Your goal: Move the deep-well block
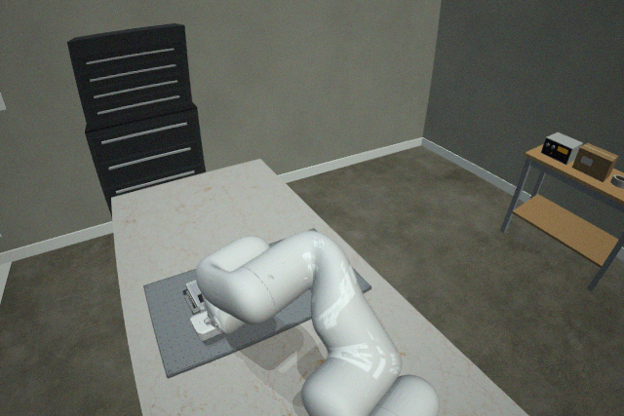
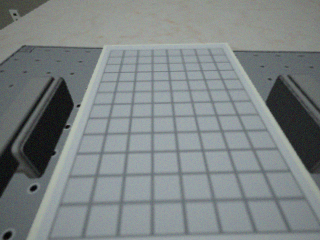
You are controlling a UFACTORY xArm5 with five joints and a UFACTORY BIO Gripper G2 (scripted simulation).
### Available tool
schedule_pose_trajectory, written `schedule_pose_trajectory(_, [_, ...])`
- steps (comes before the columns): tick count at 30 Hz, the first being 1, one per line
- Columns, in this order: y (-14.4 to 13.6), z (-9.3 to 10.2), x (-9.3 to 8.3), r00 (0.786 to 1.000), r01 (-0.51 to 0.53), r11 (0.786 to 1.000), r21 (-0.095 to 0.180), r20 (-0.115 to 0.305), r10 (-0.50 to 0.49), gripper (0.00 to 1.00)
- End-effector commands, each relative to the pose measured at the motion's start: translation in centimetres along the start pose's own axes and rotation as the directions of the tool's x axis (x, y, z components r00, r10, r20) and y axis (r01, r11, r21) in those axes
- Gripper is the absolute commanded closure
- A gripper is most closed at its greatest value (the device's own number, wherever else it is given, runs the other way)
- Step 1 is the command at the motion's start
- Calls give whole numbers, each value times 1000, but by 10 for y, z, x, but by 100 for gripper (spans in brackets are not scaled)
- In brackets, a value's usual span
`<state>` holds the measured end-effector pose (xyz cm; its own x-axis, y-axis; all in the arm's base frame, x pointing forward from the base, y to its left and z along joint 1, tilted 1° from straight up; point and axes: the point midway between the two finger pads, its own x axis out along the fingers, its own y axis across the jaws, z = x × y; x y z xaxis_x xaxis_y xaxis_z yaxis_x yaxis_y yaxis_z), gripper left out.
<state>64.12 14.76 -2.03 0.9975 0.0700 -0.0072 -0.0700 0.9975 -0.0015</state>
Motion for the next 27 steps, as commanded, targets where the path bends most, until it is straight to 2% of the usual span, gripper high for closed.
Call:
schedule_pose_trajectory(1, [0,13,1,1000,0,1000,-9,5,0,63])
schedule_pose_trajectory(4, [0,15,1,1000,0,1000,-9,5,0,63])
schedule_pose_trajectory(19, [1,55,1,1000,0,1000,-9,5,0,63])
schedule_pose_trajectory(27, [1,60,1,1000,0,1000,-9,5,0,63])
